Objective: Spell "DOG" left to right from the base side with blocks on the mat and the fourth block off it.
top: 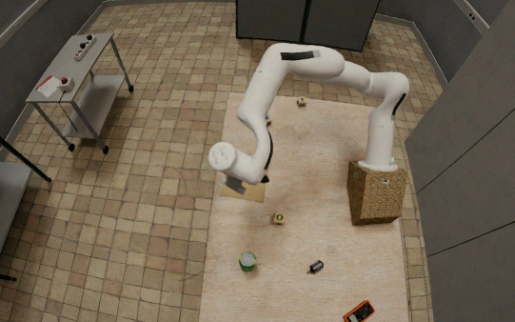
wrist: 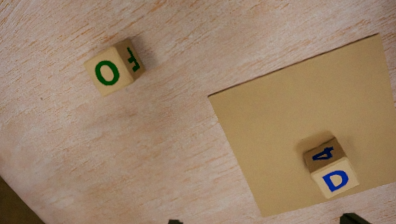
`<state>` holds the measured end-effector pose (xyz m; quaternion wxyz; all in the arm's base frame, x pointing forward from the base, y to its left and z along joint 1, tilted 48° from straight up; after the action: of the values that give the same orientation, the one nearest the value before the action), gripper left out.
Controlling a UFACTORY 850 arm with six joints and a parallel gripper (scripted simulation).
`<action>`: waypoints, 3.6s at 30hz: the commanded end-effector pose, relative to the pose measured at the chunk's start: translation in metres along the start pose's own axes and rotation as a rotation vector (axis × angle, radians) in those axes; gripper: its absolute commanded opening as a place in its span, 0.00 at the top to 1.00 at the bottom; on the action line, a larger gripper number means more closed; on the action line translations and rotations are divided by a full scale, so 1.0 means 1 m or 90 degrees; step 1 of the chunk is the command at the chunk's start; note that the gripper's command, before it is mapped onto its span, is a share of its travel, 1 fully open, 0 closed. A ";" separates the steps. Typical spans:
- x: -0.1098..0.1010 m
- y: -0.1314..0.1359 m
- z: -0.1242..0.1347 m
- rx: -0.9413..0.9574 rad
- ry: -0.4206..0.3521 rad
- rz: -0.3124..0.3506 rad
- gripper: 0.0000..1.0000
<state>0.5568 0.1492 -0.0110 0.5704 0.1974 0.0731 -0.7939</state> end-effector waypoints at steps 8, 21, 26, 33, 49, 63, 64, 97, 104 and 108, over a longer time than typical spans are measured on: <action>-0.001 0.000 0.000 0.001 0.001 0.001 0.00; 0.003 -0.004 -0.003 0.018 0.011 0.019 0.00; 0.022 -0.024 -0.014 0.082 0.064 0.083 0.00; 0.038 -0.048 -0.021 0.125 0.121 0.118 0.00; 0.085 -0.135 -0.020 0.191 0.271 0.115 0.00; 0.086 -0.136 -0.020 0.191 0.271 0.115 0.00; 0.086 -0.136 -0.020 0.191 0.271 0.115 0.00; 0.086 -0.136 -0.020 0.191 0.271 0.115 0.00; 0.079 -0.099 -0.001 0.188 0.277 0.113 0.00; 0.076 -0.053 0.028 0.186 0.281 0.112 0.00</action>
<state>0.4484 0.1079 -0.0481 0.5739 0.4507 0.0578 -0.6813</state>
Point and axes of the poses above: the point where the finger pads meet when closed, its own x axis out along the fingers, its own y axis across the jaws, z = x × y, the point moved 2 cm from there along -x, back along the fingers, and after that the axes turned 12 degrees about -x, right-handed, at the moved point
